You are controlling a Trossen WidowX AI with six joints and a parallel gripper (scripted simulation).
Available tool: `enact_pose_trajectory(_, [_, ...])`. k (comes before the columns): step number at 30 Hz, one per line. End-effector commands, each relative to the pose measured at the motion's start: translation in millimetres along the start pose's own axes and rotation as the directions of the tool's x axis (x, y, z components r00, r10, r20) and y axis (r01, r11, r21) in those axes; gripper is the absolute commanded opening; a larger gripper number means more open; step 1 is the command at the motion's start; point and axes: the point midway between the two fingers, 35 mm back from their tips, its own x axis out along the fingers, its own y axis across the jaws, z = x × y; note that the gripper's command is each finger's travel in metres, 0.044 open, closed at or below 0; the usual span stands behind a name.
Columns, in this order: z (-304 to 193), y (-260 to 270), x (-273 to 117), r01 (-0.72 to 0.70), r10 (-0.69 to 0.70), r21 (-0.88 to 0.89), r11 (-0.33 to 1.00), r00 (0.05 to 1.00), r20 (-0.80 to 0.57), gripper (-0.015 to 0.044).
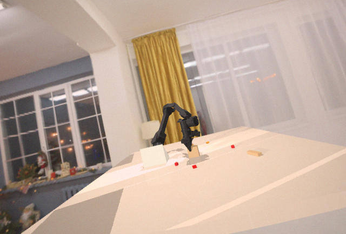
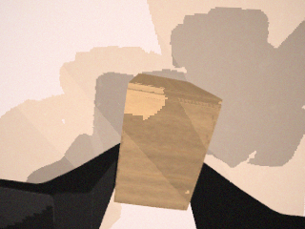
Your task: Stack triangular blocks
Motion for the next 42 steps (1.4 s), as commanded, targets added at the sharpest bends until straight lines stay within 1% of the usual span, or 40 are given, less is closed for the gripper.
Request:
enact_pose_trajectory(1, [0.6,0.6,0.8,-0.005,0.004,0.004,1.0,1.0,0.003,0.0])
enact_pose_trajectory(15, [0.7,0.6,1.1,-0.003,0.003,0.005,1.0,1.0,0.002,0.0])
enact_pose_trajectory(32, [0.2,0.0,0.9,0.0,0.0,0.001,1.0,1.0,0.0,0.044])
enact_pose_trajectory(39, [0.8,-0.2,-1.6,0.001,-0.001,0.001,1.0,1.0,0.0,0.044])
enact_pose_trajectory(42, [5.3,-2.3,-30.7,0.006,-0.006,0.002,1.0,1.0,0.001,0.044])
